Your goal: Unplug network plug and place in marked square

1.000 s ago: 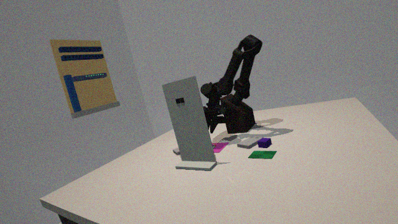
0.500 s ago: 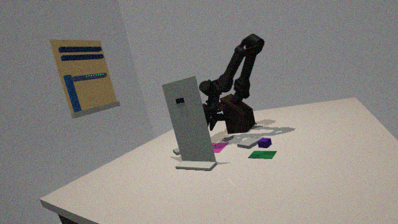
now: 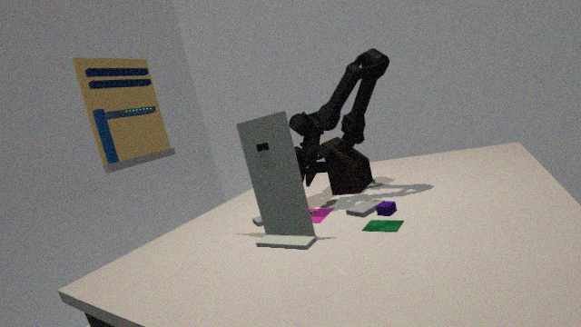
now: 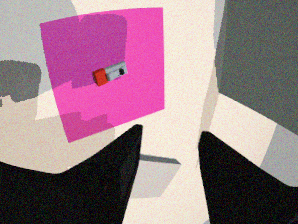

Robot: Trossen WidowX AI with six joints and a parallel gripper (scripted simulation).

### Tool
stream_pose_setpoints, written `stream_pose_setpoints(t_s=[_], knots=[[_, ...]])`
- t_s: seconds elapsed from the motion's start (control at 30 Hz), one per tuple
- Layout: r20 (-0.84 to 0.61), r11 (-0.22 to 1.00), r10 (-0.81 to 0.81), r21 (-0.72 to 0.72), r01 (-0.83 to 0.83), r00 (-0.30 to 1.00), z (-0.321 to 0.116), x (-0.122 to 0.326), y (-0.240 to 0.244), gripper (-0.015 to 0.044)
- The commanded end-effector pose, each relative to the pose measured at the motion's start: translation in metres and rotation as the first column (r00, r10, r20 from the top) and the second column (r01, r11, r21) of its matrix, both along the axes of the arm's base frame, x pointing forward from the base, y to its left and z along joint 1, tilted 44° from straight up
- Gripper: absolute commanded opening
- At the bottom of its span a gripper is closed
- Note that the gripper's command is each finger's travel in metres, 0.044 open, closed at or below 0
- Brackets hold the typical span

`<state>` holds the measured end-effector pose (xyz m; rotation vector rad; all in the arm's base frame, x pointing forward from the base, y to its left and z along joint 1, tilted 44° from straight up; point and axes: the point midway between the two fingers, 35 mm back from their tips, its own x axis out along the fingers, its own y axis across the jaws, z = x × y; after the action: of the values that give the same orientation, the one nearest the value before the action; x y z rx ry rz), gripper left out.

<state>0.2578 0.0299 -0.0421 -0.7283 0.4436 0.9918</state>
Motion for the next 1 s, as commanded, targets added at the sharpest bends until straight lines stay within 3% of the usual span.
stream_pose_setpoints(t_s=[0.0,0.97], knots=[[0.008,1.000,0.003,0.002,-0.003,1.000,0.004,0.000,-0.002,0.0156],[0.000,1.000,0.002,-0.005,-0.002,1.000,0.038,0.009,-0.042,0.0156]])
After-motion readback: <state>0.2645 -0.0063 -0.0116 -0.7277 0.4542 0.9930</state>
